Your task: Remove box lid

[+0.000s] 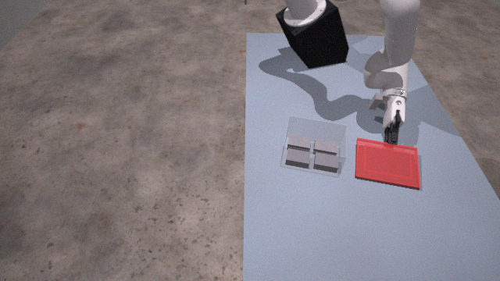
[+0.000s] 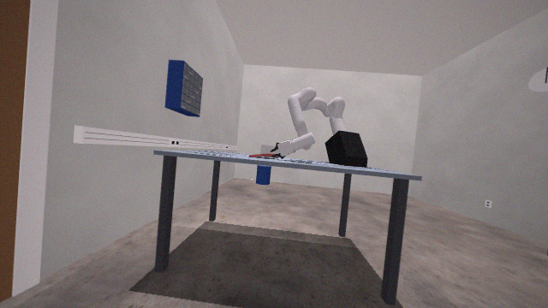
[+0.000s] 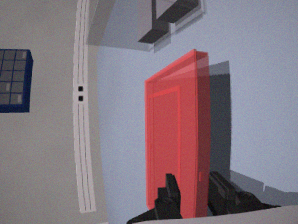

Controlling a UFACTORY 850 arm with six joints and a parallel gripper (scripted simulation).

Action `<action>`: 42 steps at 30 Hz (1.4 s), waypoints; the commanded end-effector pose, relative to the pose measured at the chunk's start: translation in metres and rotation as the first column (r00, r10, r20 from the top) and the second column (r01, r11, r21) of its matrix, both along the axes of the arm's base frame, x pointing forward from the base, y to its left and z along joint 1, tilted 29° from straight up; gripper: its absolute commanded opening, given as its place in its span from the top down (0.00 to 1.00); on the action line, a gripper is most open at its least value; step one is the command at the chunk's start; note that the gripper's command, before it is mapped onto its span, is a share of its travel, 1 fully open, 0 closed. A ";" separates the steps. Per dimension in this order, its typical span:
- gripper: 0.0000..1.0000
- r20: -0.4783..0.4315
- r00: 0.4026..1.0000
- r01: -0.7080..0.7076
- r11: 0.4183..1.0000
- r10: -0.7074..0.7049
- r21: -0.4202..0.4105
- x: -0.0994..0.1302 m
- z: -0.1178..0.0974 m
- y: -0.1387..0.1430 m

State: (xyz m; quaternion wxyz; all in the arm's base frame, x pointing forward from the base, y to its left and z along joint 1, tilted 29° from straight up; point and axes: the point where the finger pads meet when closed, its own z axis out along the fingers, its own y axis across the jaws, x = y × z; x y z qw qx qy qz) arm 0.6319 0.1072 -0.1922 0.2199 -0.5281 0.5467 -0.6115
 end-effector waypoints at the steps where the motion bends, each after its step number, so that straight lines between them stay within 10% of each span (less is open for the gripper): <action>1: 0.64 0.002 1.000 -0.001 1.000 0.001 0.001 0.001 0.001 0.001; 42: 0.52 0.002 1.000 -0.001 1.000 0.001 0.001 0.003 0.007 0.003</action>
